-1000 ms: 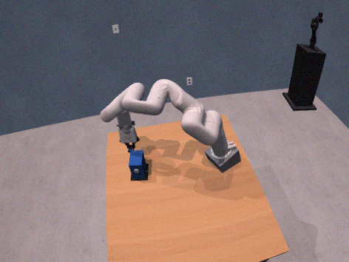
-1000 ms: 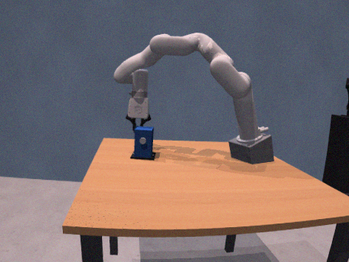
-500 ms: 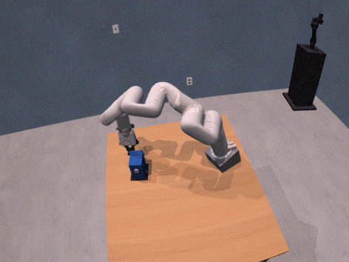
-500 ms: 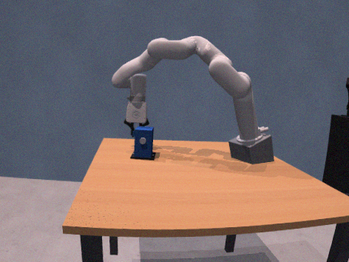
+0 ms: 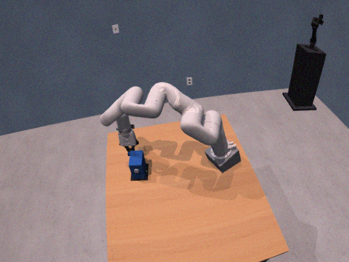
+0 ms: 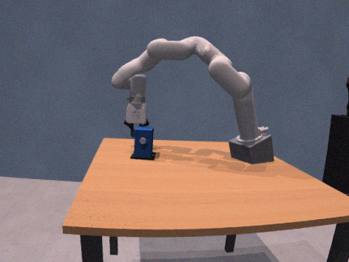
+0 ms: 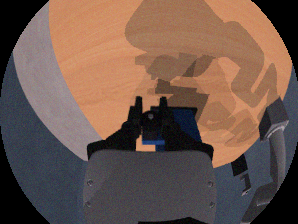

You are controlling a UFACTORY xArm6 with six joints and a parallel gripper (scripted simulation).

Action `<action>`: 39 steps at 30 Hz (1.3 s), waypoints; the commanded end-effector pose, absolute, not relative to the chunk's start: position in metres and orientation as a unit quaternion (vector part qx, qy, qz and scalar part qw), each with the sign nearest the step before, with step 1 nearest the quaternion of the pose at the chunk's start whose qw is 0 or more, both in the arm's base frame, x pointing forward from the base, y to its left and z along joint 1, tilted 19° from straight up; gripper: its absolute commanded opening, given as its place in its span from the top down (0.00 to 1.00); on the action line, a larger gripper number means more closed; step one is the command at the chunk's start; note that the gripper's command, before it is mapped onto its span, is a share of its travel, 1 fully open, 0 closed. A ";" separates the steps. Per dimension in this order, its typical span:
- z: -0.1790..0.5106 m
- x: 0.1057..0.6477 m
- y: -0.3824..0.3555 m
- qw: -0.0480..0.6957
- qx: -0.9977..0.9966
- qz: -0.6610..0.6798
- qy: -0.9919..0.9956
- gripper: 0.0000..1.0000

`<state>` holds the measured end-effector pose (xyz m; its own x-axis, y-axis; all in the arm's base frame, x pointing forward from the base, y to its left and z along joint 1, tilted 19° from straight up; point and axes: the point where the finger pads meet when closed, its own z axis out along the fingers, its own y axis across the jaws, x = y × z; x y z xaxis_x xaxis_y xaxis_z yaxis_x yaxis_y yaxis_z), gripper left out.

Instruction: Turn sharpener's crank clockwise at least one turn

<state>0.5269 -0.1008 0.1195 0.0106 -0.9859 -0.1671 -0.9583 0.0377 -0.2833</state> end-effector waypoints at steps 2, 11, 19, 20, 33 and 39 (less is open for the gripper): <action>0.121 0.528 -0.101 0.162 -0.692 -0.044 0.702 1.00; 0.116 0.529 -0.100 0.162 -0.692 -0.044 0.702 1.00; 0.100 0.530 -0.098 0.162 -0.692 -0.044 0.702 1.00; 0.097 0.530 -0.097 0.162 -0.692 -0.044 0.702 1.00; 0.074 0.520 -0.093 0.162 -0.692 -0.044 0.702 1.00; 0.066 0.512 -0.092 0.162 -0.692 -0.044 0.702 1.00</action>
<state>0.5173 -0.0927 0.0705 0.0099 -0.9860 -0.1667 -0.9590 0.0378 -0.2807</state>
